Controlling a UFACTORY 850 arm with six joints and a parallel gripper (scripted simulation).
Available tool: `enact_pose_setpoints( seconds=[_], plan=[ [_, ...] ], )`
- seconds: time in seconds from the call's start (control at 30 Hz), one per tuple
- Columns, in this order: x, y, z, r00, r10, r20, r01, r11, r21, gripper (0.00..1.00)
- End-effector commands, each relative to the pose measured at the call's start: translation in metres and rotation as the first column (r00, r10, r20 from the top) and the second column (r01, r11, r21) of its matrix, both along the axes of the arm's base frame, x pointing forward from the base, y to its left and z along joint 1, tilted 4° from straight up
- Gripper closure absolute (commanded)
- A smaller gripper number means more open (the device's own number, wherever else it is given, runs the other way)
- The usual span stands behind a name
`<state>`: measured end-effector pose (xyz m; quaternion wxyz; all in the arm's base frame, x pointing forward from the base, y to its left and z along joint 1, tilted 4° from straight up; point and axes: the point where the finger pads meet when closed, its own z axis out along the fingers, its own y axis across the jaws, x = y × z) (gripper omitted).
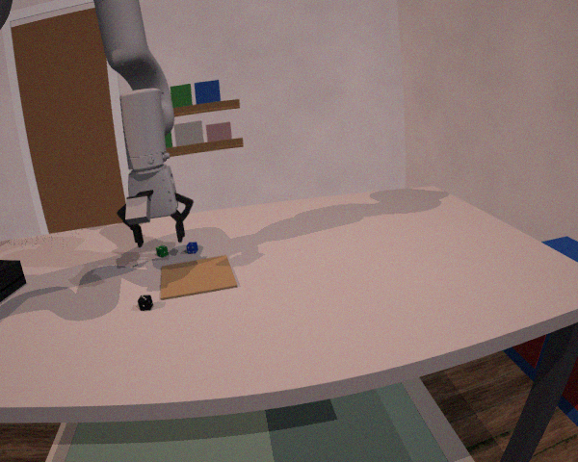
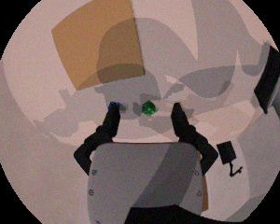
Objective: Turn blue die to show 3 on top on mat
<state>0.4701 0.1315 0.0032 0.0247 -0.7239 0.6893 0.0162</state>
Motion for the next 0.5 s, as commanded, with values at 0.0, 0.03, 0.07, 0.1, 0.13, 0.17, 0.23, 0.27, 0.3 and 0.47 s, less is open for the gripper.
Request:
enact_pose_setpoints(
  seconds=[0.0,0.03,0.07,0.1,0.13,0.17,0.23,0.27,0.3,0.47],
  plan=[
    [-0.0107,0.0002,0.0008,1.000,0.000,0.006,0.000,1.000,0.011,0.00],
    [-0.0107,0.0002,0.0008,1.000,0.000,0.006,0.000,1.000,0.011,0.00],
    [-0.0107,0.0002,0.0008,1.000,0.000,0.006,0.000,1.000,0.011,0.00],
    [-0.0119,0.0001,0.0008,1.000,0.000,0.006,0.000,1.000,0.011,0.00],
    [-0.0127,0.0001,0.0007,1.000,0.000,0.006,0.000,1.000,0.011,0.00],
    [-0.0132,0.0001,0.0007,1.000,0.000,0.006,0.000,1.000,0.011,0.00],
    [-0.0134,0.0001,0.0007,1.000,0.000,0.006,0.000,1.000,0.011,0.00],
    [-0.0134,0.0001,0.0007,1.000,0.000,0.006,0.000,1.000,0.011,0.00],
    [-0.0134,0.0001,0.0007,1.000,0.000,0.006,0.000,1.000,0.011,0.00],
    [-0.0134,0.0001,0.0007,1.000,0.000,0.006,0.000,1.000,0.011,0.00]
  ],
)
